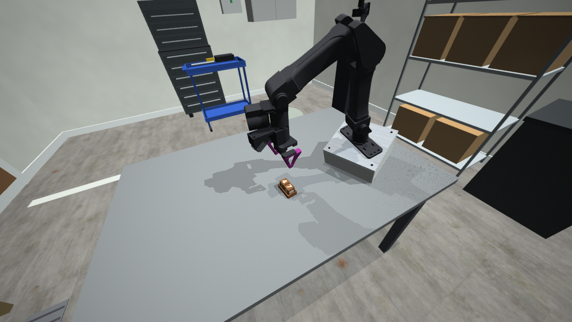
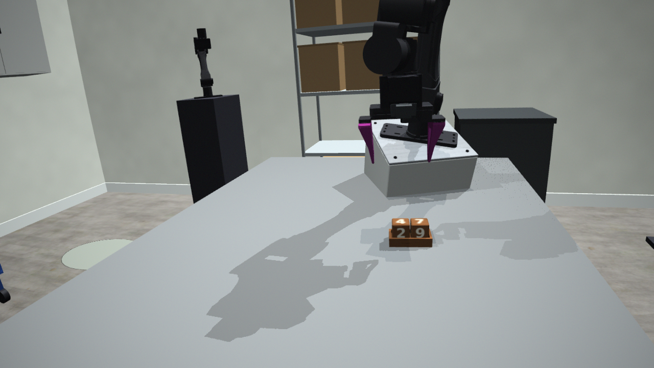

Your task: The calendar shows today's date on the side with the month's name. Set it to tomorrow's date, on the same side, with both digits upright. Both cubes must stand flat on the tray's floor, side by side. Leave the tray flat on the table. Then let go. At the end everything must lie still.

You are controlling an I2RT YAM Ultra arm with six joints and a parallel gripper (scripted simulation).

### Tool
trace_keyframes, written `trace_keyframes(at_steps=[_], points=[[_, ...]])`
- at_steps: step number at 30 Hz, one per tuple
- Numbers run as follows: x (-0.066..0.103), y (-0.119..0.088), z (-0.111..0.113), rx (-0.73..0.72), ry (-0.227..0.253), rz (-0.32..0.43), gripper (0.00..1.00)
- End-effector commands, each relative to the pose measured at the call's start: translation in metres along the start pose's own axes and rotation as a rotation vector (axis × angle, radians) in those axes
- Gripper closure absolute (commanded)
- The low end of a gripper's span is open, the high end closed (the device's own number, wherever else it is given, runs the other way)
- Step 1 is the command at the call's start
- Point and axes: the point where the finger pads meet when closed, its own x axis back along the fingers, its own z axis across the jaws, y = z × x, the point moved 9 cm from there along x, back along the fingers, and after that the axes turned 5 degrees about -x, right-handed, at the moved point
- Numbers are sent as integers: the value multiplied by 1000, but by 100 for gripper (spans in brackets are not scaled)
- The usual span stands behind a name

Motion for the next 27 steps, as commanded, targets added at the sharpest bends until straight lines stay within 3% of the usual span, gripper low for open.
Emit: trace_keyframes(at_steps=[1, 4, 9, 18, 20, 27], points=[[5, 2, 0, 41, -5, -24, 0], [4, 2, 0, 71, -5, -24, 0], [-5, 3, 0, 318, -8, -23, 0], [-16, 4, 0, 641, -12, -22, 0], [-16, 4, 0, 641, -12, -22, 0], [-27, 4, 0, 936, -15, -20, 0]])
